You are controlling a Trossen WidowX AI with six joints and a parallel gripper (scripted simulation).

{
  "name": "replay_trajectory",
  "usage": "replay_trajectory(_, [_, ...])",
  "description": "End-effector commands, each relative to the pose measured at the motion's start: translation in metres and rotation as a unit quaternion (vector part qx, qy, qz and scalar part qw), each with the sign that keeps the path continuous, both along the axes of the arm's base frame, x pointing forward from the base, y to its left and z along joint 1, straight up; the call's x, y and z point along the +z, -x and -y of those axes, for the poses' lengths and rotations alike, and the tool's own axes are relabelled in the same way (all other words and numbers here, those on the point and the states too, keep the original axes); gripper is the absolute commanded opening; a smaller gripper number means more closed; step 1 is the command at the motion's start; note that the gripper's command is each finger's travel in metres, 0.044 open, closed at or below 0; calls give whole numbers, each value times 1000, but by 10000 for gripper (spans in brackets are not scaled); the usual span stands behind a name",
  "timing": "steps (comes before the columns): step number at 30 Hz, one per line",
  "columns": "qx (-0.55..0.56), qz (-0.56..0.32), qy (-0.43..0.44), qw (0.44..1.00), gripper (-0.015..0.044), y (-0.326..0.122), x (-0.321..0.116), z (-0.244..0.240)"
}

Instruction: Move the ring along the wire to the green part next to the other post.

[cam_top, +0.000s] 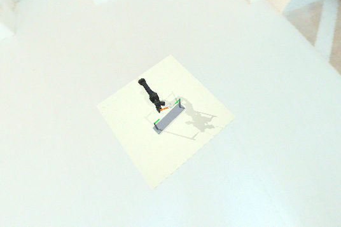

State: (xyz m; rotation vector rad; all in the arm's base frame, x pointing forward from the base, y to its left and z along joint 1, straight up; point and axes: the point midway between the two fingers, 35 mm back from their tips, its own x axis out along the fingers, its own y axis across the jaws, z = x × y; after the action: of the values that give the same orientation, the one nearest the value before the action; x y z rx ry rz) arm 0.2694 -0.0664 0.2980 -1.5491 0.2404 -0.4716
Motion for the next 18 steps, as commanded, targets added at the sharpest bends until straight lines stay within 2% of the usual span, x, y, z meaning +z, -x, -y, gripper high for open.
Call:
replay_trajectory(1, [0,-8,-39,999,-150,0,-15,-1])
replay_trajectory(18, [4,-27,-213,977,-150,0,-66,-14])
